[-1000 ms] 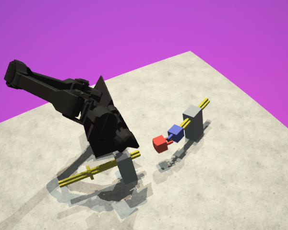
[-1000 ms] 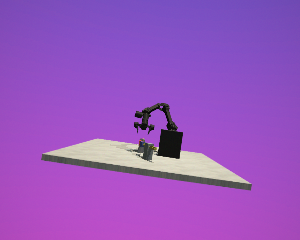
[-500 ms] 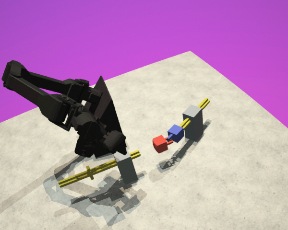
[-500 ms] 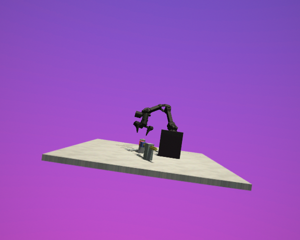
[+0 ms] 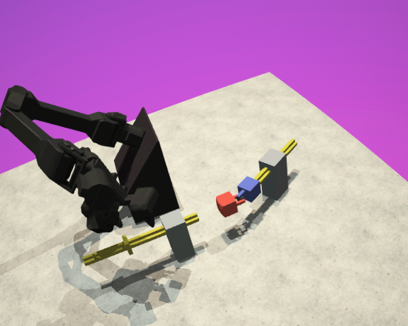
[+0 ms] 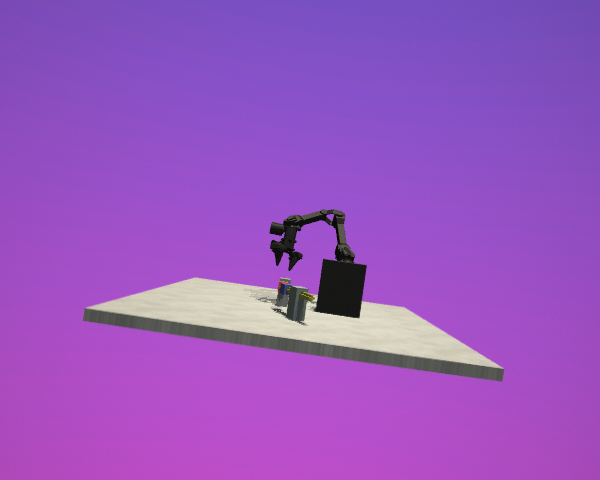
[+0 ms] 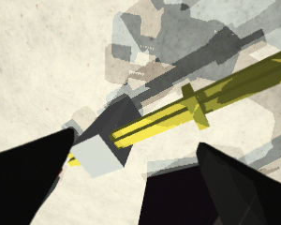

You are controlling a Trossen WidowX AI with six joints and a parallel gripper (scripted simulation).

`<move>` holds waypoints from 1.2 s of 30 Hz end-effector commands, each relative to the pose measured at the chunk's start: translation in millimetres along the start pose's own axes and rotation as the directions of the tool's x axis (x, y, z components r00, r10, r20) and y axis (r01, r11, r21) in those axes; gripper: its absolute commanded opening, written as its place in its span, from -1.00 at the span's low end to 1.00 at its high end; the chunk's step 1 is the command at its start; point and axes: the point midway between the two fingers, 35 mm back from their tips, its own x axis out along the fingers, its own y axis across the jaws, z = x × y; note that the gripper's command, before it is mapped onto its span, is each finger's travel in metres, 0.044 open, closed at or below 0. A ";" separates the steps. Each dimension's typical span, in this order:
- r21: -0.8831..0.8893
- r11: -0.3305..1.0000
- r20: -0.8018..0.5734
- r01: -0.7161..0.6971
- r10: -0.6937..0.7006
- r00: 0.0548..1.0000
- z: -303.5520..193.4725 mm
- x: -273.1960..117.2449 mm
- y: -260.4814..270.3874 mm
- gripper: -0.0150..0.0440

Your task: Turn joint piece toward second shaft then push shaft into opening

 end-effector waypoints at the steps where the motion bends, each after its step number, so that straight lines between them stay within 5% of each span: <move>1: -0.121 0.992 0.023 0.044 -0.041 0.999 11.9 -3.9 -16.9 1.00; 19: -0.618 0.750 0.108 0.236 -0.216 0.970 49.6 -28.5 -87.4 1.00; 26: -0.604 0.760 0.109 0.238 -0.217 0.970 50.0 -27.7 -88.3 1.00; 36: -0.311 0.922 0.115 0.229 -0.202 0.972 52.0 -11.6 -90.4 1.00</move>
